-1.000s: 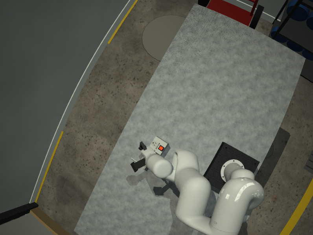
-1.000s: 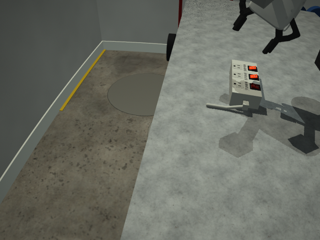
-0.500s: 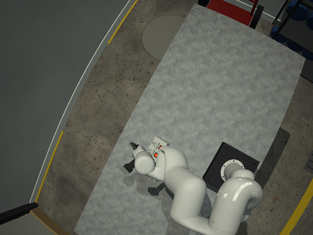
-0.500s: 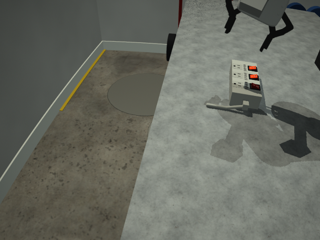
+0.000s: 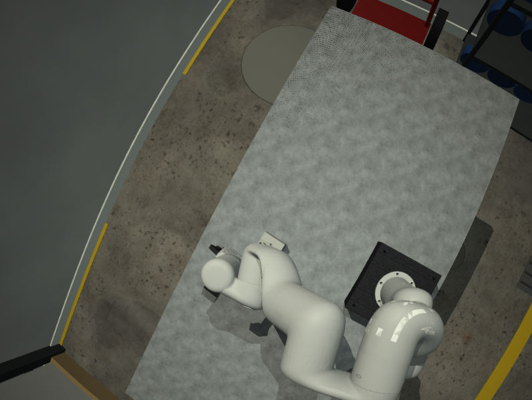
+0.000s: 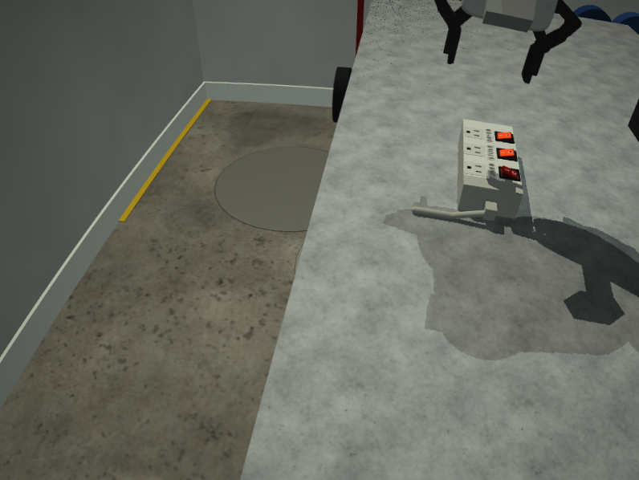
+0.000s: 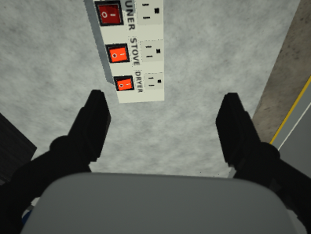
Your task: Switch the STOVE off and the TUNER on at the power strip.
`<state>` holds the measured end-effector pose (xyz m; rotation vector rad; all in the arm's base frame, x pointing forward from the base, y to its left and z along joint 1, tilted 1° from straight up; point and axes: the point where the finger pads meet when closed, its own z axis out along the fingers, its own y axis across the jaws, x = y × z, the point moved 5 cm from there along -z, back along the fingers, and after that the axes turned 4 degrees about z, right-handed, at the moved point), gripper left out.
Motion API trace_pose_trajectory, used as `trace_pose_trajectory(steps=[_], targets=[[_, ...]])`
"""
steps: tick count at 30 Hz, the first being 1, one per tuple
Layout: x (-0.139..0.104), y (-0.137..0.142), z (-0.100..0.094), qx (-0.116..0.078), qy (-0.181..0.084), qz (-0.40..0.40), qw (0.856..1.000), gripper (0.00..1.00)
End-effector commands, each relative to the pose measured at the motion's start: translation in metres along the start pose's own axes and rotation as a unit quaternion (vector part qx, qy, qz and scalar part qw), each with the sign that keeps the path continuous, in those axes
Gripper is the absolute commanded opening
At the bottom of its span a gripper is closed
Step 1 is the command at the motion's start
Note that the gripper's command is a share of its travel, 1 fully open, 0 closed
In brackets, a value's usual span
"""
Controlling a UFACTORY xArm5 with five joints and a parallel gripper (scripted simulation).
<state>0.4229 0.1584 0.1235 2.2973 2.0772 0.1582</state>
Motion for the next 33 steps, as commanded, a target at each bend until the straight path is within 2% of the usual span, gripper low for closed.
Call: trace_pose_trajectory(steps=[1,20,21,23,25,27,31,32,33], targets=[[0.002,0.006,-0.01,0.039,-0.017,-0.047,0.998,1.0],[0.002,0.005,-0.01,0.041,-0.018,-0.051,0.998,1.0],[0.005,0.002,-0.006,0.041,-0.018,-0.048,0.998,1.0],[0.015,-0.013,0.015,0.041,-0.018,-0.037,0.998,1.0],[0.015,-0.013,0.015,0.041,-0.018,-0.037,0.998,1.0],[0.025,-0.033,0.039,0.041,-0.018,-0.023,0.999,1.0],[0.03,-0.045,0.051,0.041,-0.018,-0.016,0.999,1.0],[0.03,-0.045,0.051,0.041,-0.018,-0.016,0.999,0.0],[0.03,-0.045,0.051,0.041,-0.018,-0.016,0.999,0.0]])
